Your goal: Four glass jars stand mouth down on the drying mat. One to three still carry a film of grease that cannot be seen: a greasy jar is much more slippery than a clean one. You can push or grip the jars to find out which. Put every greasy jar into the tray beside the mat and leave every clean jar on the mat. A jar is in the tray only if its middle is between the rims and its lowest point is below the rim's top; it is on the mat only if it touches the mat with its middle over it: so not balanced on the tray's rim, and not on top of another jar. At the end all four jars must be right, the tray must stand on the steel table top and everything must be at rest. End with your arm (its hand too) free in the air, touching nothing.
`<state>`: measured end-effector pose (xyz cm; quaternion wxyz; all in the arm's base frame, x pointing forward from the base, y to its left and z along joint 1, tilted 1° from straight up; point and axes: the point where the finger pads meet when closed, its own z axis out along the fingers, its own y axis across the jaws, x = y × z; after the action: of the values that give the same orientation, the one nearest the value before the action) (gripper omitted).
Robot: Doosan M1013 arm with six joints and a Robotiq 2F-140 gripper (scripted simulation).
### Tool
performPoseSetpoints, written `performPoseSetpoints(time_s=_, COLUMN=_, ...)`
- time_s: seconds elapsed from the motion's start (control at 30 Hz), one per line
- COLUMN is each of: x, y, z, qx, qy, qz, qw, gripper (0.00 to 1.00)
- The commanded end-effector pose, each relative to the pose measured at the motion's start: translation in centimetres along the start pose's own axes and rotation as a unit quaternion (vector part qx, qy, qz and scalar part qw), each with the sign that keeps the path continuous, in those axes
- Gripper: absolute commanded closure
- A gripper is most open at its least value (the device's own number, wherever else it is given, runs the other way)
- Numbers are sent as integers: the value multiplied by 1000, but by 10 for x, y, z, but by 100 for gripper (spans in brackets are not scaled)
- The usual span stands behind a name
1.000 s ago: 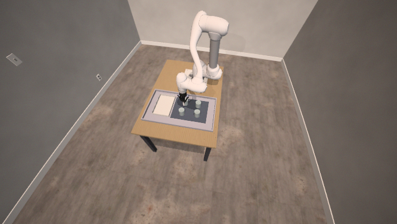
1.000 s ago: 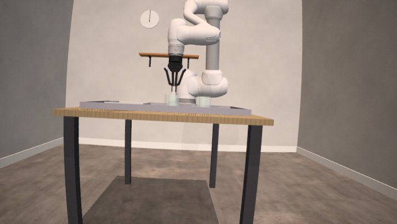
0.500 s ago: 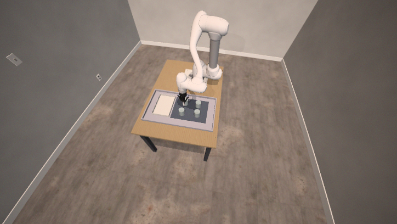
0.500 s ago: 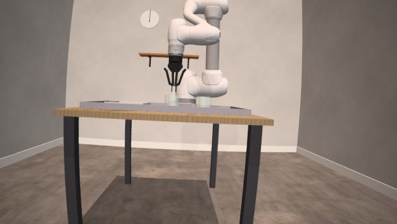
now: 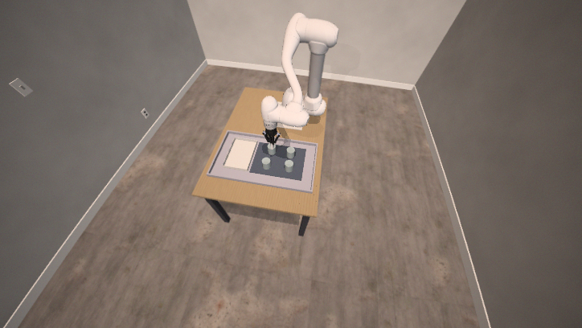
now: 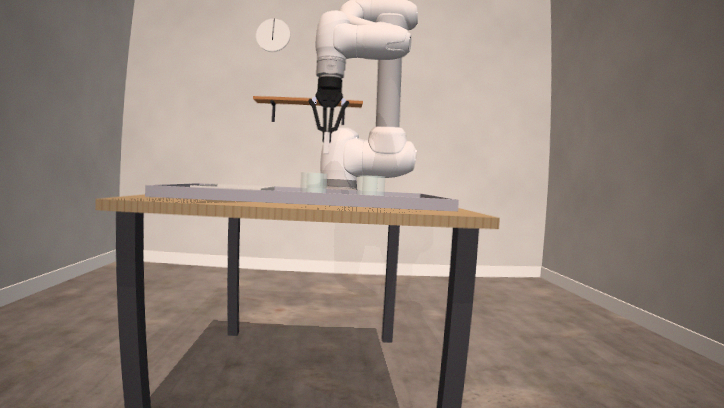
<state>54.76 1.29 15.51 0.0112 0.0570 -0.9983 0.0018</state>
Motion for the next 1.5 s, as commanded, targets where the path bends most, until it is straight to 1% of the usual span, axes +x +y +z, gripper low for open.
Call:
performPoseSetpoints(time_s=0.0, x=-1, y=14, z=0, qx=0, qy=0, qz=0, qw=1000, gripper=100)
performPoseSetpoints(time_s=0.03, x=-1, y=14, z=0, qx=0, qy=0, qz=0, qw=1000, gripper=100)
performPoseSetpoints(time_s=0.53, x=-8, y=134, z=0, qx=0, qy=0, qz=0, qw=1000, gripper=100)
performPoseSetpoints(time_s=0.6, x=-8, y=134, z=0, qx=0, qy=0, qz=0, qw=1000, gripper=100)
performPoseSetpoints(time_s=1.1, x=-8, y=134, z=72, qx=0, qy=0, qz=0, qw=1000, gripper=100)
performPoseSetpoints(time_s=1.17, x=-8, y=134, z=72, qx=0, qy=0, qz=0, qw=1000, gripper=100)
performPoseSetpoints(time_s=1.2, x=-8, y=134, z=76, qx=0, qy=0, qz=0, qw=1000, gripper=100)
performPoseSetpoints(time_s=1.47, x=-7, y=134, z=76, qx=0, qy=0, qz=0, qw=1000, gripper=100)
